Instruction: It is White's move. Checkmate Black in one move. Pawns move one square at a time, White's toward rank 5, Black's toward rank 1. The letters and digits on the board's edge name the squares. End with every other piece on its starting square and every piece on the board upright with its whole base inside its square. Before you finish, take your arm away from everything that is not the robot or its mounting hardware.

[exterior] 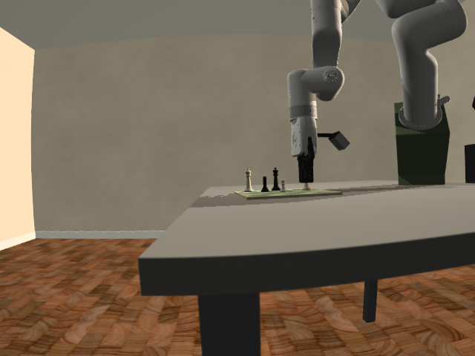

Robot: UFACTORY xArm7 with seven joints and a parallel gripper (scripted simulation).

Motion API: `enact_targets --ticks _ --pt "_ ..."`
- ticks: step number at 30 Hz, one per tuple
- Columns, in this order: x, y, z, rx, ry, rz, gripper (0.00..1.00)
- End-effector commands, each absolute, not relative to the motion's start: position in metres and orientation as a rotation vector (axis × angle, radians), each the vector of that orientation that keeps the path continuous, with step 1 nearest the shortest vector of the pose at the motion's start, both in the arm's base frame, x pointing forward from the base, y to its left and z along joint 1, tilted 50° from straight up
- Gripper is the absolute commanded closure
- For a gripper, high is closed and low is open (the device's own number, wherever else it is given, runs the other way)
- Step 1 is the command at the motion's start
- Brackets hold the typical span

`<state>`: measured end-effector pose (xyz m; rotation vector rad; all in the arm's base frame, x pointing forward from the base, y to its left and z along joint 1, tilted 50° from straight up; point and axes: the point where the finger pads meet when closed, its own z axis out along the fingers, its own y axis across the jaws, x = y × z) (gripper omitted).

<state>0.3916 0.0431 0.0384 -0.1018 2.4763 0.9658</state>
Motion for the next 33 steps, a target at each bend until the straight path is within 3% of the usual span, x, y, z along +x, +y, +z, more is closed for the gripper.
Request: enact_targets --ticks 1,33 --pt "0.3922 0.0421 0.0384 -0.100 2.476 0.963 1.00" --pt "0.3909 0.0401 0.0404 -0.100 2.476 0.963 1.00"
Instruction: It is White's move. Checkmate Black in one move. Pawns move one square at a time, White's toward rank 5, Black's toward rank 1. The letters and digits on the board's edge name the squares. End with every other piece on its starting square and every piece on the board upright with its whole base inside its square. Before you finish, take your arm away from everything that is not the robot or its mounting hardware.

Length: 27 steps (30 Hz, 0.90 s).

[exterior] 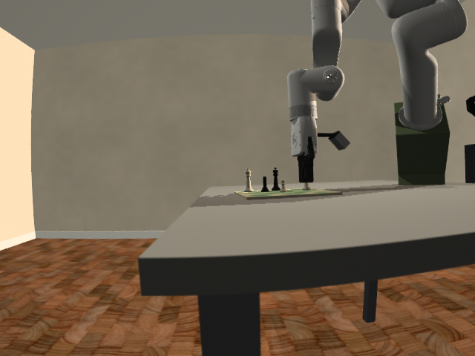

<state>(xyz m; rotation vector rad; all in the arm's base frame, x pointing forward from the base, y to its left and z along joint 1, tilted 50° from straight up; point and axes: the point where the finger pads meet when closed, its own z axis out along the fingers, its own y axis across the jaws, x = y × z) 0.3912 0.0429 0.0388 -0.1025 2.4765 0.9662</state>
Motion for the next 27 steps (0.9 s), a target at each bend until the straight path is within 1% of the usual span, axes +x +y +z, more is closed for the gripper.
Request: enact_targets --ticks 1,17,27 --pt "0.390 0.038 0.042 -0.100 2.476 0.963 1.00" --pt "0.355 -0.018 0.097 -0.100 2.476 0.963 1.00" --pt "0.351 -0.023 0.102 -0.100 2.476 0.963 1.00"
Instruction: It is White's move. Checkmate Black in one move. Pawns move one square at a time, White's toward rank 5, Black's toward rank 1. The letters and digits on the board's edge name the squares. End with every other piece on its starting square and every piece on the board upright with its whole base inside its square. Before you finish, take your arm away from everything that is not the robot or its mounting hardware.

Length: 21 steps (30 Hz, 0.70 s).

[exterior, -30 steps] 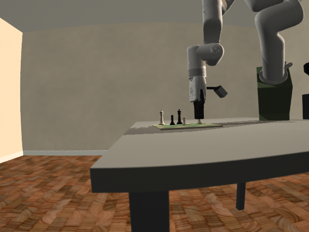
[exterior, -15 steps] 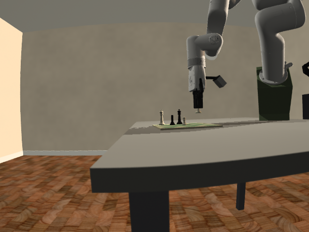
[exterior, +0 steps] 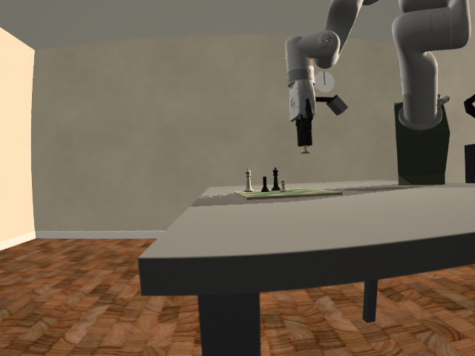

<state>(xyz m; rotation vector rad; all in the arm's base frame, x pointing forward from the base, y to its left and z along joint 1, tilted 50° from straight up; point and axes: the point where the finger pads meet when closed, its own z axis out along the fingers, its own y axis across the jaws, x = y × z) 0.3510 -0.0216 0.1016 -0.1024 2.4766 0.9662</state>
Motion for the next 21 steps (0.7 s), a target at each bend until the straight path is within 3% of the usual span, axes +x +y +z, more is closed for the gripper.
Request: enact_targets --ticks 1,11,21 --pt "0.351 -0.023 0.102 -0.100 2.476 0.963 1.00" --pt "0.386 -0.027 0.122 -0.160 2.462 0.943 1.00" --pt "0.387 -0.027 0.122 -0.160 2.461 0.943 1.00"
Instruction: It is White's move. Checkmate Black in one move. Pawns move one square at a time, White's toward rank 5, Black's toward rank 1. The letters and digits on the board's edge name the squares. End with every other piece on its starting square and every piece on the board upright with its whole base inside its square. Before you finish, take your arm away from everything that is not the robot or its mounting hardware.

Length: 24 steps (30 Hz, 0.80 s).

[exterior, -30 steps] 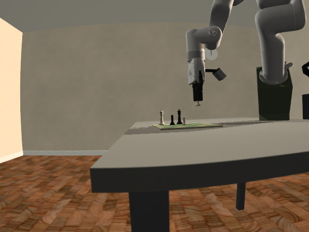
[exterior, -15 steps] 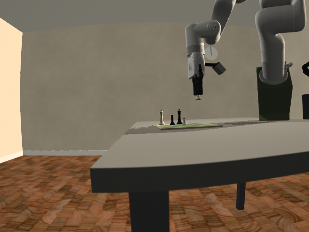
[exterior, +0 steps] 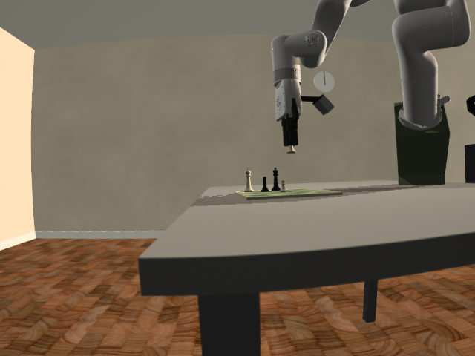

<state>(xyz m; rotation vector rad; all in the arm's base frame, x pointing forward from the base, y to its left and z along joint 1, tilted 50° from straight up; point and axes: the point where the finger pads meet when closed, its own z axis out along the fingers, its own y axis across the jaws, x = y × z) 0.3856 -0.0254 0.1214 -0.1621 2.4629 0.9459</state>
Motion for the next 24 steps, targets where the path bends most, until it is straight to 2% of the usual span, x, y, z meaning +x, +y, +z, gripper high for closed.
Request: enact_targets --ticks 1,24 --pt "0.387 -0.027 0.122 -0.160 2.461 0.943 1.00" --pt "0.412 0.013 0.083 -0.160 2.461 0.943 1.00"
